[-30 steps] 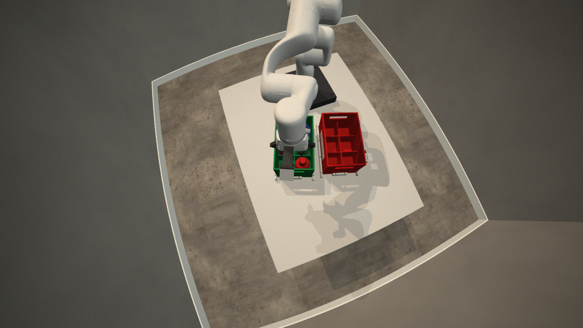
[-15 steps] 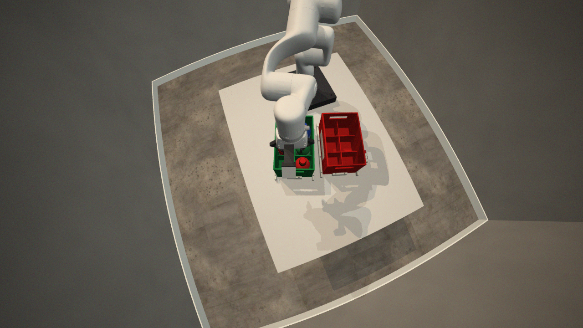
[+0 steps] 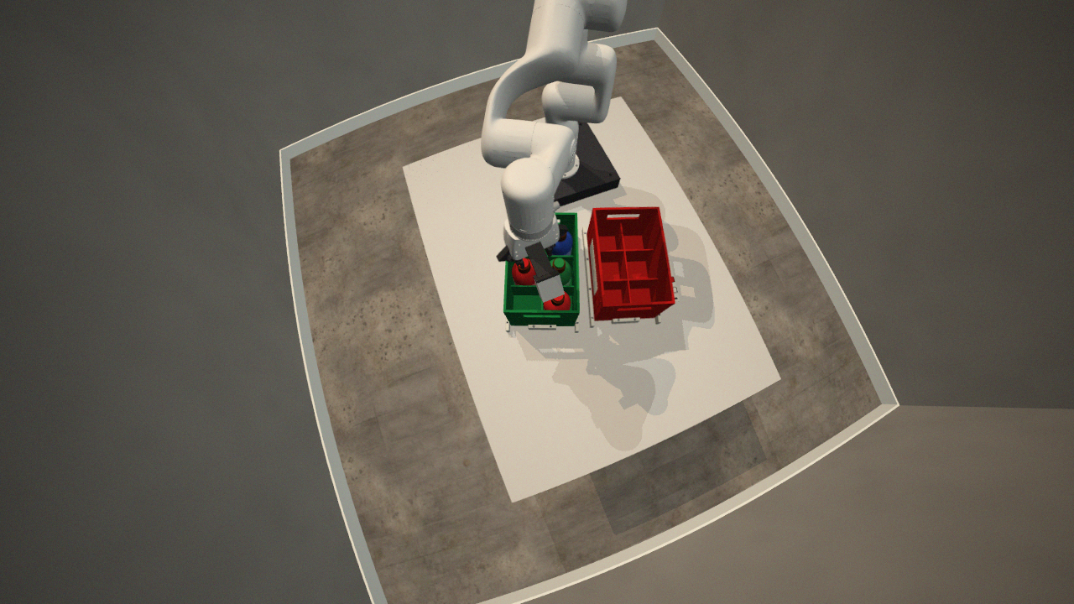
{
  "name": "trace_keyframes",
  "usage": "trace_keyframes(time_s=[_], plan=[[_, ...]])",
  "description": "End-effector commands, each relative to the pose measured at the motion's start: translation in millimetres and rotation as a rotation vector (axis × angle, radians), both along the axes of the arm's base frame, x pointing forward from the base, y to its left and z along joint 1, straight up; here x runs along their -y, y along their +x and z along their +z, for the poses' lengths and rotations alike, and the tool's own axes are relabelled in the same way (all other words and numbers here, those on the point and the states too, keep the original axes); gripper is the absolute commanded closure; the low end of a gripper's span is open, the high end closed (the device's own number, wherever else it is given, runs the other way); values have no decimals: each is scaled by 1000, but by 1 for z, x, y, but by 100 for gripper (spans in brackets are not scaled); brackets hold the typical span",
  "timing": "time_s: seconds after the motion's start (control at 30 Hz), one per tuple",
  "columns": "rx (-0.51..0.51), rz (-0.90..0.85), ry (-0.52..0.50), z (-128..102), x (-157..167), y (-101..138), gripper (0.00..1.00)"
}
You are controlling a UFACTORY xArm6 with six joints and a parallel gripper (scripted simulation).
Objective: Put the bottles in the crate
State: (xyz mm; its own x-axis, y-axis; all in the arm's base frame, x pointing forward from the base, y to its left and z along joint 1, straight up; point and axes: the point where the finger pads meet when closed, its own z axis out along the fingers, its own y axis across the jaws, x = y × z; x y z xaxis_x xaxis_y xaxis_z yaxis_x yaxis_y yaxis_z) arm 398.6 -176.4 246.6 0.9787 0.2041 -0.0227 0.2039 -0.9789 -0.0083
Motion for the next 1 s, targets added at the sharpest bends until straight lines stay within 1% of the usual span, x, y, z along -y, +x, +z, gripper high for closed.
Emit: trace_keyframes(time_s=[0.0, 0.07, 0.13, 0.17, 0.23, 0.63, 0.7, 0.9, 0.97], plan=[[20, 156, 3, -9, 0, -23, 35], [19, 212, 3, -13, -1, -32, 35], [19, 212, 3, -13, -1, -32, 35], [24, 293, 5, -16, -1, -37, 35], [25, 325, 5, -20, -1, -46, 35], [25, 325, 5, -46, -3, -100, 35], [25, 325, 5, -46, -3, -100, 35], [25, 325, 5, -59, -4, -127, 35], [25, 325, 5, -60, -4, -128, 35]])
